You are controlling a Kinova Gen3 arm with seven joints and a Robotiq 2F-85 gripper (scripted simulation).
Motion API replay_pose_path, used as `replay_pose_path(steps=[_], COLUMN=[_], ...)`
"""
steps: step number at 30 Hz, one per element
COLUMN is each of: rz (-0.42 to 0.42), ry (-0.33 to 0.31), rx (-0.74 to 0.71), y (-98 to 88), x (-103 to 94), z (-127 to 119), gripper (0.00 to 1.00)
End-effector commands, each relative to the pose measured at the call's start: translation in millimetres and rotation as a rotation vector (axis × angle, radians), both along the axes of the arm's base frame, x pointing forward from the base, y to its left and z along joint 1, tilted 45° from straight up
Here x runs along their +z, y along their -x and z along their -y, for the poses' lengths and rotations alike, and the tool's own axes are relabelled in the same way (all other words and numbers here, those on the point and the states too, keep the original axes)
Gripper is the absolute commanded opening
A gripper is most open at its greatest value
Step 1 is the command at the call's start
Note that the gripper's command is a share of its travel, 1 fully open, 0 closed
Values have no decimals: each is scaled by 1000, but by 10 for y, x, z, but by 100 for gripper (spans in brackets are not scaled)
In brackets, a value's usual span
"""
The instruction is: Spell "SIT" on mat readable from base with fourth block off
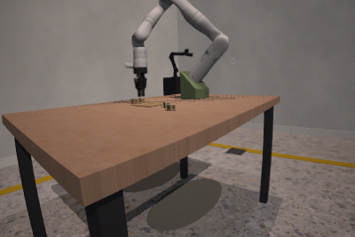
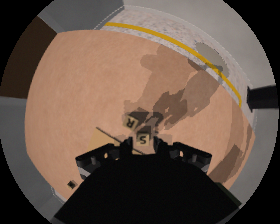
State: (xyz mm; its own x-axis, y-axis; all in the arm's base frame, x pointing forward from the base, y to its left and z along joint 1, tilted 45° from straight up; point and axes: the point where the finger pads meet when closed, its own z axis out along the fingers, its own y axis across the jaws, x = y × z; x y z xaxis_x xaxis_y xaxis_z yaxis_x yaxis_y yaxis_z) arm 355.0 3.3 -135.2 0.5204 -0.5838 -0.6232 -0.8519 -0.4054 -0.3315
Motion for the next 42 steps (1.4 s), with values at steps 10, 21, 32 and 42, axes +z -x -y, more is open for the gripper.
replay_pose_path(steps=[10, 21, 32, 42], rz=[1, 1, 1, 1], ry=[1, 1, 1, 1], rx=[-1, -1, -1, -1], y=[-4, 7, 13, 13], x=[-17, -154, -227, -229], z=[-11, -147, -219, -221], gripper=[41, 41, 41, 41])
